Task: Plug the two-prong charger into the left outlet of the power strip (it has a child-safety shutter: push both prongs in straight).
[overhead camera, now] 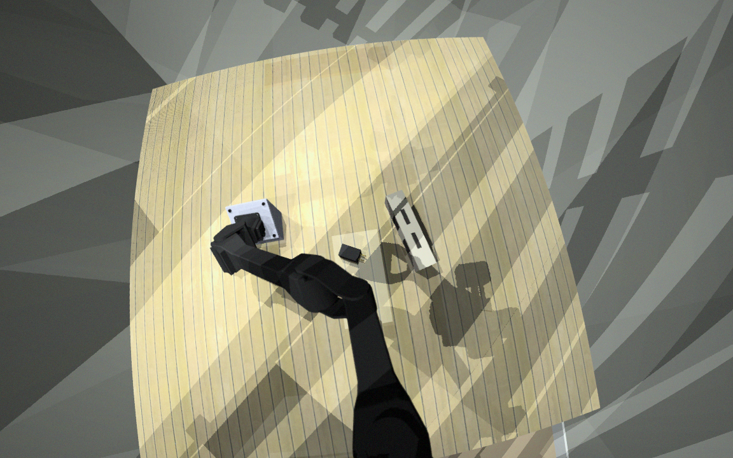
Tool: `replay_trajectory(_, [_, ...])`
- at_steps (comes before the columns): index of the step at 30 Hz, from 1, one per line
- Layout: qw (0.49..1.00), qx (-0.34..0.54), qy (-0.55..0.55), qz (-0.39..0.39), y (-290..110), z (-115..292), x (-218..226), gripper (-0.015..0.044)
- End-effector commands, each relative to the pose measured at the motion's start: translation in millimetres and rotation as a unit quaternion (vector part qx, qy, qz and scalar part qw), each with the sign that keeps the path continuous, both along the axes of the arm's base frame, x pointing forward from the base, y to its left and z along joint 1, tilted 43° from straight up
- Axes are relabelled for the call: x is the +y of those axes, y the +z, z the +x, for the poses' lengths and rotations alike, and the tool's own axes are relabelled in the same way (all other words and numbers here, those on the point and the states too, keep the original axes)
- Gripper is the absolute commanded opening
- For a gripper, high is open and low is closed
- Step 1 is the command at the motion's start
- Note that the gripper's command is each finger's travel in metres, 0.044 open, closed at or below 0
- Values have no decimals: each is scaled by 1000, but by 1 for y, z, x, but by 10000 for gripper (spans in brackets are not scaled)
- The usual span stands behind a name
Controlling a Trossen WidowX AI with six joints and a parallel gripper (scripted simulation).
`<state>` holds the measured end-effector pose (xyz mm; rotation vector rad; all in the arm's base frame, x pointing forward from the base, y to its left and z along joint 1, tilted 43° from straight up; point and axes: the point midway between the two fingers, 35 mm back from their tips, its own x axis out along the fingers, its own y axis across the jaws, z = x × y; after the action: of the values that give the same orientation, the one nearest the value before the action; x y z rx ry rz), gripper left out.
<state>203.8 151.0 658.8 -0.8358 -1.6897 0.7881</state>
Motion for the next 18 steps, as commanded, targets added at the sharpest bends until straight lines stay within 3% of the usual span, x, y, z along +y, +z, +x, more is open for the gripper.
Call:
replay_trajectory(1, [1000,-1,1,1,0,-1,0,426])
replay_trajectory(18, [992,-77,58,85,20,-73,-1,440])
